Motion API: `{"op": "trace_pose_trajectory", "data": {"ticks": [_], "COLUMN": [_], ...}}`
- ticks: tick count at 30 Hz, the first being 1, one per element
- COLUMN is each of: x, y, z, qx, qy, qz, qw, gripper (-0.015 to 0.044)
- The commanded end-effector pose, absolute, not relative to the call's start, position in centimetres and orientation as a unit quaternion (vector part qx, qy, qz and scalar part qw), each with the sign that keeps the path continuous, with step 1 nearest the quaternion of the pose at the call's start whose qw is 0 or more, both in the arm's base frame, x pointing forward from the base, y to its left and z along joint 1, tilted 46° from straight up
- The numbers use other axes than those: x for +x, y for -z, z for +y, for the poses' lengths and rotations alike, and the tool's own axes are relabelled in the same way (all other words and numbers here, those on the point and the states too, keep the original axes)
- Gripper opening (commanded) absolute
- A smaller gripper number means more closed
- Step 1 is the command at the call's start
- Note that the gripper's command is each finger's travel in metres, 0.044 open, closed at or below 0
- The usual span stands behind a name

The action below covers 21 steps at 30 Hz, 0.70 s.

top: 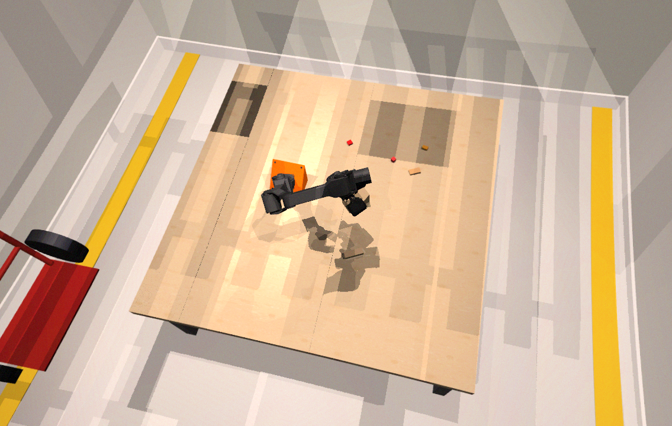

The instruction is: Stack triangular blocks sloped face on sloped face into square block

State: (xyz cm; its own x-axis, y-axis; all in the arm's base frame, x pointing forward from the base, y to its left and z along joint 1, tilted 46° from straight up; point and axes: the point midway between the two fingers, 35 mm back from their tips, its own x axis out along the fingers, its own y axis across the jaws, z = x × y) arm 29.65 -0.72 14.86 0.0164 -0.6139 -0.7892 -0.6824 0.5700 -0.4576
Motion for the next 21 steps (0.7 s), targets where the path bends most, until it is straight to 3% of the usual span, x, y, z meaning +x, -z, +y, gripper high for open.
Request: {"op": "trace_pose_trajectory", "data": {"ticks": [1, 9, 21], "x": [28.9, 27.4, 28.1], "y": [-14.0, -13.1, -10.1], "z": [1.1, 4.0, 2.4], "qx": [-0.463, -0.465, -0.465], "qy": [-0.035, -0.030, -0.030], "qz": [0.703, 0.704, 0.703], "qw": [0.539, 0.536, 0.537], "gripper": [0.0000, 0.0000, 0.0000]}}
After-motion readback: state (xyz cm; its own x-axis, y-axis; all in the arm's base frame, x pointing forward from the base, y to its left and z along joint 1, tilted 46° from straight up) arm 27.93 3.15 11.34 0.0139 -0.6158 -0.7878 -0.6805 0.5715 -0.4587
